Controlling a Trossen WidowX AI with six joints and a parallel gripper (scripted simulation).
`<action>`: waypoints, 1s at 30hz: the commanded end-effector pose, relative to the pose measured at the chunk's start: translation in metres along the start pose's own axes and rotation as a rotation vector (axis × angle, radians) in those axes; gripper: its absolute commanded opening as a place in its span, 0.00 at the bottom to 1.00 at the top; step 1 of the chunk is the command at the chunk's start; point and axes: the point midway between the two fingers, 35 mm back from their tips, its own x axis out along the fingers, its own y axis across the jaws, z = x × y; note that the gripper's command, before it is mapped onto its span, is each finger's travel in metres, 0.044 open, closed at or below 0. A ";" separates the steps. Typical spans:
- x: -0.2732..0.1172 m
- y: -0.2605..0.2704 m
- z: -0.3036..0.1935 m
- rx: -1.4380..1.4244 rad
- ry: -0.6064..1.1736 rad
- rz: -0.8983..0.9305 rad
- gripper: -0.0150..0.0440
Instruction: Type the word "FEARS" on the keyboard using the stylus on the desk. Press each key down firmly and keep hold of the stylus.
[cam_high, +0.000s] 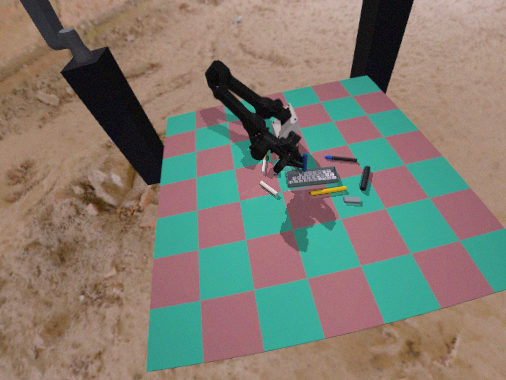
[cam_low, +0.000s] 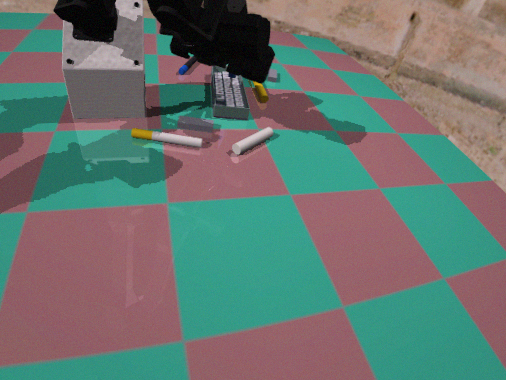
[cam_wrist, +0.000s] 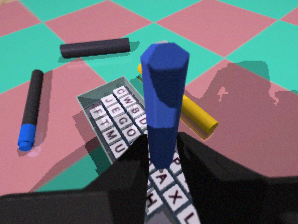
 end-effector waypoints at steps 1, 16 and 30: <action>0.002 -0.001 -0.001 -0.003 -0.003 0.001 0.39; 0.002 -0.002 -0.002 -0.003 -0.003 0.001 0.39; 0.007 -0.001 -0.011 -0.003 -0.003 0.002 0.39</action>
